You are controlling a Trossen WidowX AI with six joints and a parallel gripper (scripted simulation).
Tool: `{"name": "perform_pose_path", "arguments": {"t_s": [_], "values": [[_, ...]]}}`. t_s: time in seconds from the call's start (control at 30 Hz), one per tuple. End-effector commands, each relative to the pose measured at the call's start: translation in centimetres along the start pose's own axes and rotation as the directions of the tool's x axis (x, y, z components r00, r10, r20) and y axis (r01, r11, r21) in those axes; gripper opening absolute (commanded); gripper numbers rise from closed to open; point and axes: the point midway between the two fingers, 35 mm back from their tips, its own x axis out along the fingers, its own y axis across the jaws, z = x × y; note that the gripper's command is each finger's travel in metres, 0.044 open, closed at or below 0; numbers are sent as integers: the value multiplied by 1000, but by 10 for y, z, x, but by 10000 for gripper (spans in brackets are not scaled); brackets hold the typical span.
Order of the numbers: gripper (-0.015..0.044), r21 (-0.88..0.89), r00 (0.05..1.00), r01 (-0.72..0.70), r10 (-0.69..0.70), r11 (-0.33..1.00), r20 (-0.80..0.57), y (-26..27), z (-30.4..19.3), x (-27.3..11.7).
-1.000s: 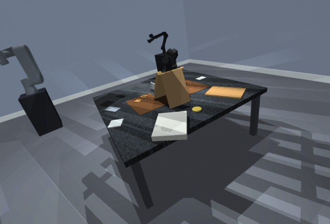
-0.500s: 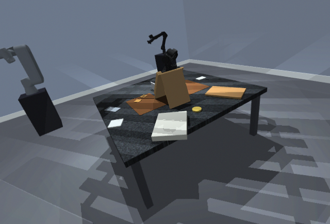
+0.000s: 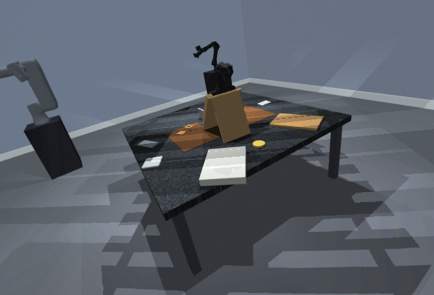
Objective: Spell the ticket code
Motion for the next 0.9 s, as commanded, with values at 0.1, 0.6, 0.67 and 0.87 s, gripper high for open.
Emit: {"name": "perform_pose_path", "arguments": {"t_s": [0.1, 0.6, 0.67, 0.87], "values": [[0, -5, 1000, 4, -4, 1000, -3, 0, -5, -5], [367, -801, 879, 464, -86, 380, 468, 27, -79, -98], [420, -813, 854, 518, -100, 267, 511, 30, -88, -104], [440, -789, 779, 613, -140, -40, 611, 37, -109, -116]]}}
